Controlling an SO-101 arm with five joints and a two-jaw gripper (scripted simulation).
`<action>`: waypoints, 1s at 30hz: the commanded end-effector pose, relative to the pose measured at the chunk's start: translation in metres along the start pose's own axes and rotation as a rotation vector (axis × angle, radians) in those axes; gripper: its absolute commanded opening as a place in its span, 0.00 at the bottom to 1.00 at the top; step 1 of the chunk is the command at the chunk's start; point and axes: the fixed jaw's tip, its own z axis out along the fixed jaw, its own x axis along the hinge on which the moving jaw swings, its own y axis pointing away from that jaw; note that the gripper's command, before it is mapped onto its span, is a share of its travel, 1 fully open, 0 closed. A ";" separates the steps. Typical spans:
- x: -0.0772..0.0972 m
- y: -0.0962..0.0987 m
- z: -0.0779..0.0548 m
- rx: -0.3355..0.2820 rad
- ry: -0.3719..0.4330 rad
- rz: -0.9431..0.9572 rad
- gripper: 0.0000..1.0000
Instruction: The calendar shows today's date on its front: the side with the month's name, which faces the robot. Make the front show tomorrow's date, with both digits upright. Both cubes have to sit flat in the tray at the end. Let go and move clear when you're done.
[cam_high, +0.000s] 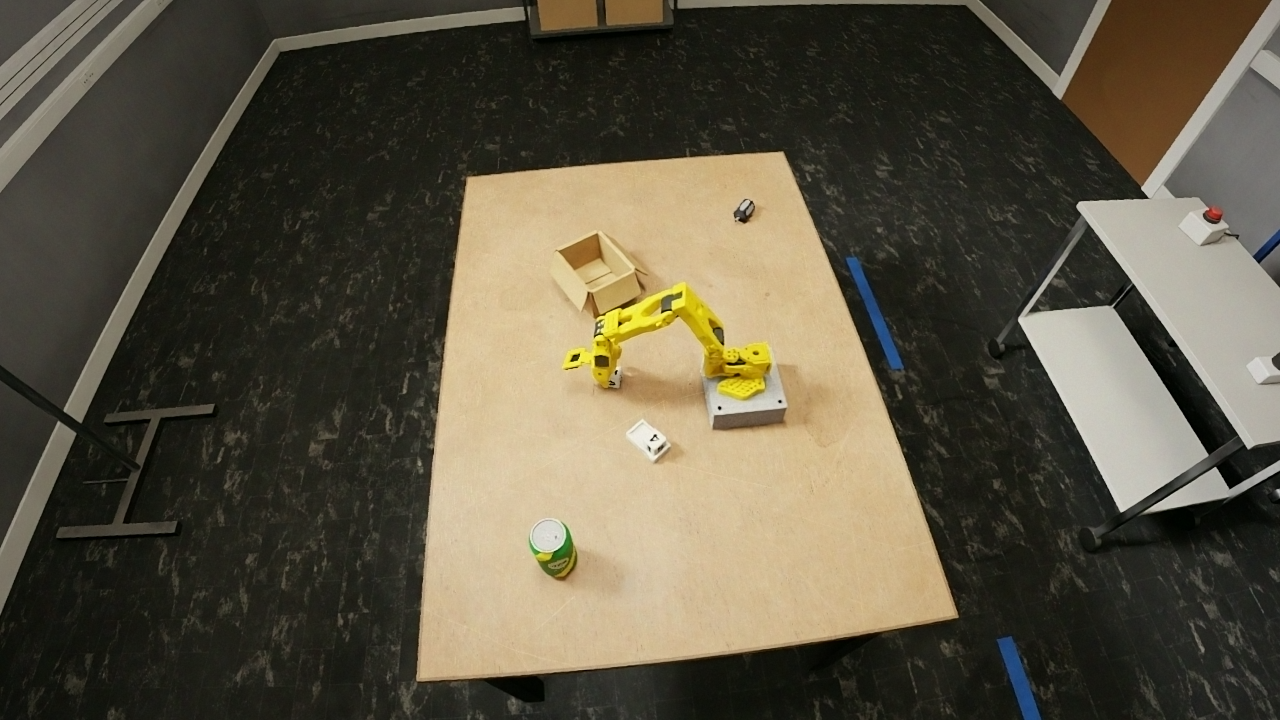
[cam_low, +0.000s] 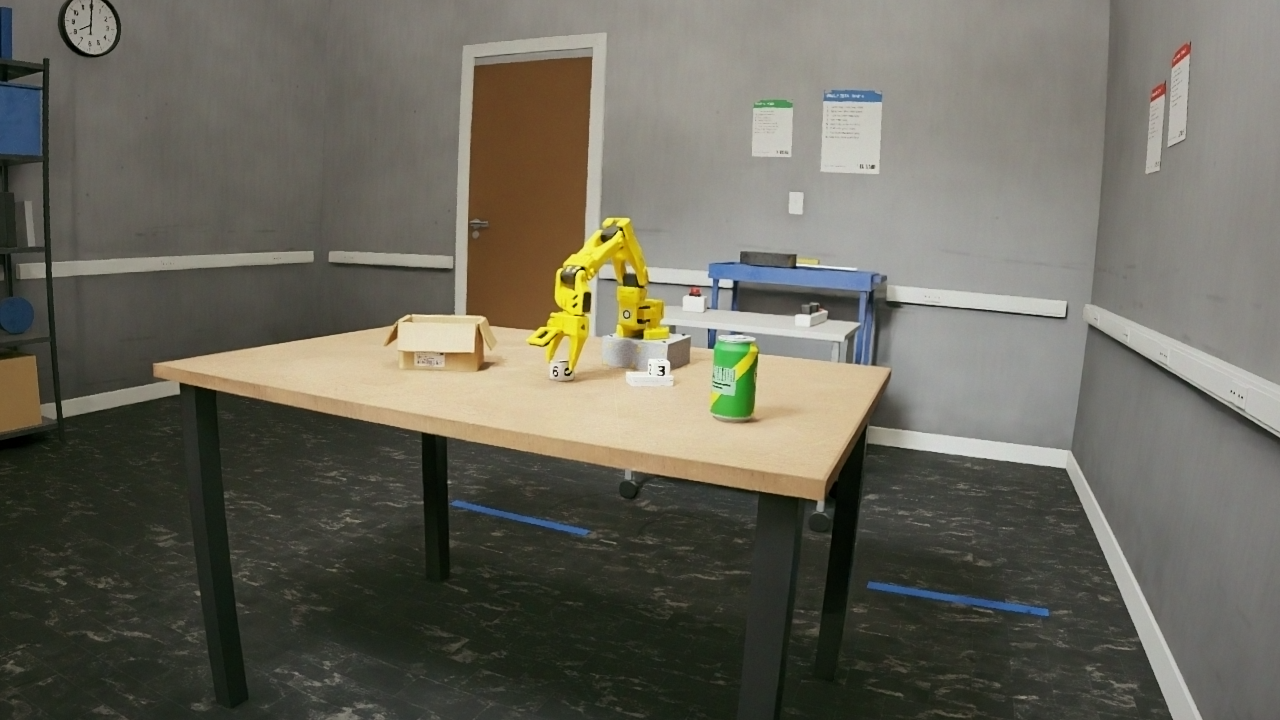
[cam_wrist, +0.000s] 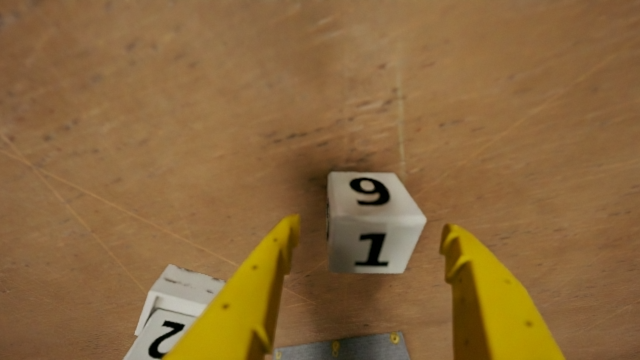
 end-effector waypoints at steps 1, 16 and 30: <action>0.006 0.002 0.009 0.004 0.028 -0.003 0.35; 0.007 0.002 0.010 0.004 0.028 -0.003 0.35; 0.006 -0.001 0.010 0.004 0.028 -0.003 0.31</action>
